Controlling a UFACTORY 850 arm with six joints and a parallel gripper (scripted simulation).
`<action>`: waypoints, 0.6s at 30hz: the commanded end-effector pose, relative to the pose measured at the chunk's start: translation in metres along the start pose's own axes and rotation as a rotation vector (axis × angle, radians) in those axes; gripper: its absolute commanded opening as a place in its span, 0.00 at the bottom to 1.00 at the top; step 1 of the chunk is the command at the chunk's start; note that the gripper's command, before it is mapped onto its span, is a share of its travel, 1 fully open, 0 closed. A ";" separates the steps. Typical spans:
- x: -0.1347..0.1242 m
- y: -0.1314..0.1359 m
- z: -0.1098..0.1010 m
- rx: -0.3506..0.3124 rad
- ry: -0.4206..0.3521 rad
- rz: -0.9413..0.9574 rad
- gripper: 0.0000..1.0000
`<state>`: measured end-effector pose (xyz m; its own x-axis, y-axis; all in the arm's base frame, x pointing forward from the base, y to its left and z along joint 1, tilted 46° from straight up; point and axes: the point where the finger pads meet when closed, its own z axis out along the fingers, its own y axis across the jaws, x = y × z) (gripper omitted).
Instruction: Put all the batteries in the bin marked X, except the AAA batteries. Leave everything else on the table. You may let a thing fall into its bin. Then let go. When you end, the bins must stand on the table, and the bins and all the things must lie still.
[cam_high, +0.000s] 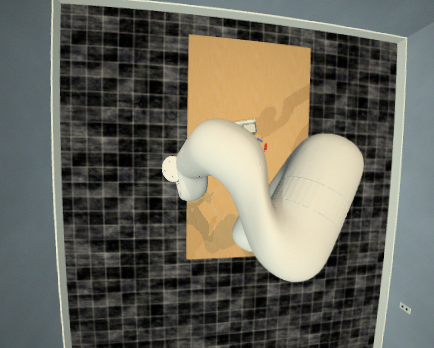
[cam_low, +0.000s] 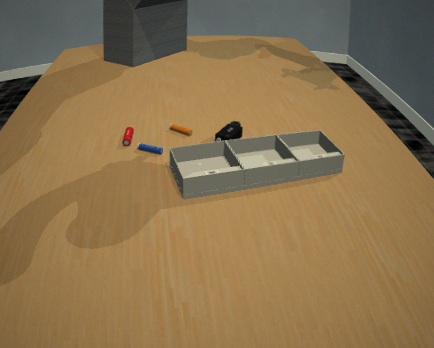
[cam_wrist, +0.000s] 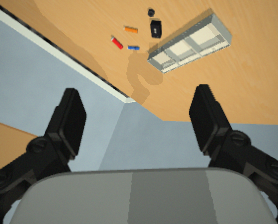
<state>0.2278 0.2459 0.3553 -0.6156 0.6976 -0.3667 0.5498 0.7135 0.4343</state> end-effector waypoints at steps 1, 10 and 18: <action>0.000 0.000 0.000 -0.001 0.000 0.001 1.00; 0.000 0.000 0.000 -0.001 0.000 0.001 1.00; 0.003 0.003 0.007 -0.001 0.000 0.001 0.07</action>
<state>0.2279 0.2459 0.3553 -0.6155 0.6977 -0.3666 0.5498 0.7134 0.4345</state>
